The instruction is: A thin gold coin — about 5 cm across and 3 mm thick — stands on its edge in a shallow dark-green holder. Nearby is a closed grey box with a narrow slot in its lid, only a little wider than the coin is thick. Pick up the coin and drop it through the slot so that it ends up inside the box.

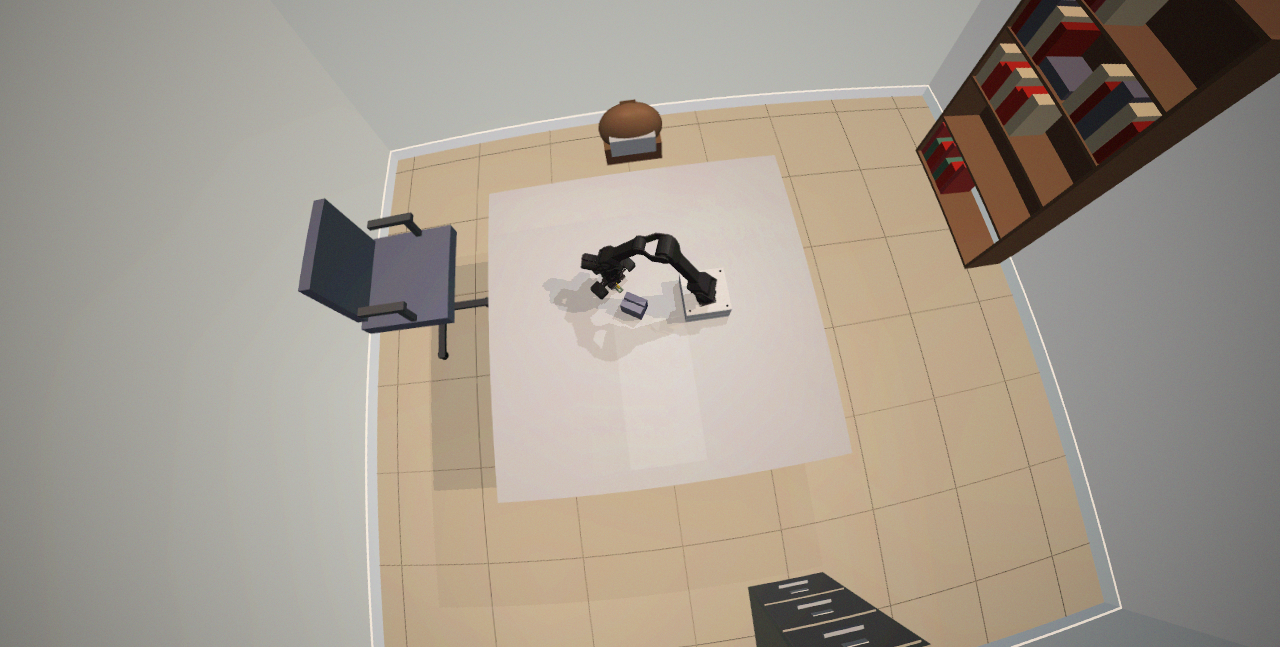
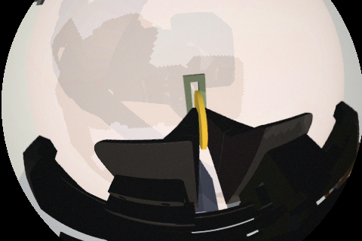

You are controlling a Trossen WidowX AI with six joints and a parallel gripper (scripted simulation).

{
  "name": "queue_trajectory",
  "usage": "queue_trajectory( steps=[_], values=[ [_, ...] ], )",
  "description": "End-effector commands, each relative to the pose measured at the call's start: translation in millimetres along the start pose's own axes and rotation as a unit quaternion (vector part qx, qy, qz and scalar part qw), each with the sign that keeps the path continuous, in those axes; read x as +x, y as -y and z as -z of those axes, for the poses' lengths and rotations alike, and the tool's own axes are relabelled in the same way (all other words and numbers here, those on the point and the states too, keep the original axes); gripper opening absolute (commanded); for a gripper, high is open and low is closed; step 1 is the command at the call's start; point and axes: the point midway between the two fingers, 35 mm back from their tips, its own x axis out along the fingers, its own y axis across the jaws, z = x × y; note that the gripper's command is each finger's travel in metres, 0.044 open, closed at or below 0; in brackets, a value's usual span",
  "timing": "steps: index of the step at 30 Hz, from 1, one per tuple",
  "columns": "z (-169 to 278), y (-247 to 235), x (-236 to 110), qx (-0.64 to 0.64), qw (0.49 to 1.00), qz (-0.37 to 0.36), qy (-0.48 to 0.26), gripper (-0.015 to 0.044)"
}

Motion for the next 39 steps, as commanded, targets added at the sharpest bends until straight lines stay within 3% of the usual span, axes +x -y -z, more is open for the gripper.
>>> queue_trajectory(
  steps=[1,39],
  values=[
    [0.7,-0.2,0.6,0.001,1.0,0.0,-0.003,0.0],
    [0.1,-0.3,-92.9,0.001,1.0,0.0,-0.003,0.0]
  ],
)
